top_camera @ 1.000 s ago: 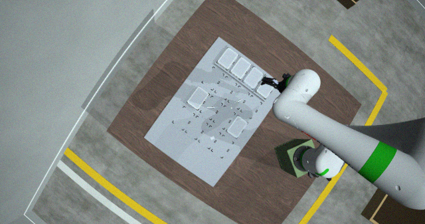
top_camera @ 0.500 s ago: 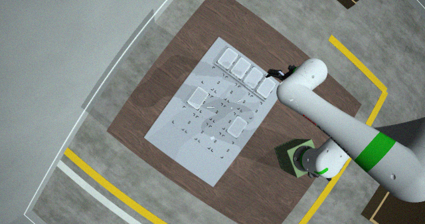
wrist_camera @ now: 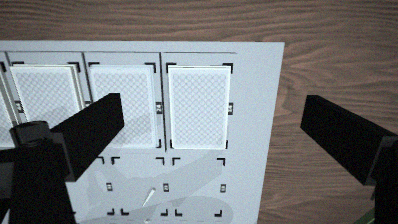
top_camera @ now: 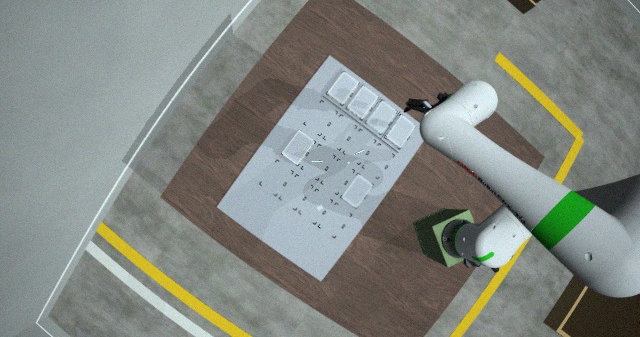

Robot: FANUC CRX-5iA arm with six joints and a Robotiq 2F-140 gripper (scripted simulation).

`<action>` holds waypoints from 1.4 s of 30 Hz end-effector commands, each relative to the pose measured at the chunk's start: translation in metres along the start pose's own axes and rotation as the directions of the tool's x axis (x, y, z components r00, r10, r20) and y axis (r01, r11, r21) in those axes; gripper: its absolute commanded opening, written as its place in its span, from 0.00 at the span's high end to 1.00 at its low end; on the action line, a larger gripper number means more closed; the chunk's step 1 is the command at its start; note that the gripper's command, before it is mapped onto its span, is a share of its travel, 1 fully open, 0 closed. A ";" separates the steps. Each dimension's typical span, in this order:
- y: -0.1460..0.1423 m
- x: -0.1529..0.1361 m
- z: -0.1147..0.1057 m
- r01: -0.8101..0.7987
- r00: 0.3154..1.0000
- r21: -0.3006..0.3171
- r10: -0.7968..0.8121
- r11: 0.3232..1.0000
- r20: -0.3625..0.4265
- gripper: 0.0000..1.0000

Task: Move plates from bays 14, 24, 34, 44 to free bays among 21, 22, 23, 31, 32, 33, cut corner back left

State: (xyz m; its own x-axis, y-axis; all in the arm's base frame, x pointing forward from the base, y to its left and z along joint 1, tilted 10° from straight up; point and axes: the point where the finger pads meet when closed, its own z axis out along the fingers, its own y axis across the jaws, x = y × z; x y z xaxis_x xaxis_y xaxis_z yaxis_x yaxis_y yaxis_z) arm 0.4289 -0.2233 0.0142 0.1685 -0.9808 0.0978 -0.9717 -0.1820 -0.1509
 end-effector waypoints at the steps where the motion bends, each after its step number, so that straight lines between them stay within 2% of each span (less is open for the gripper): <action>1: -0.001 0.001 -0.001 0.000 1.000 0.001 0.000 1.000 -0.001 0.00; 39: -0.001 0.000 -0.001 0.000 1.000 0.001 0.000 1.000 -0.001 0.00; 42: -0.013 0.001 -0.001 0.000 1.000 0.001 0.000 1.000 -0.001 0.00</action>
State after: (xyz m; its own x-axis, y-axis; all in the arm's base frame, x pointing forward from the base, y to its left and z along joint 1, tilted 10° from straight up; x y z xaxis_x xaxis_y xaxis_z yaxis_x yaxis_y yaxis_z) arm 0.4313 -0.2229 0.0146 0.1683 -0.9809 0.0974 -0.9717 -0.1817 -0.1510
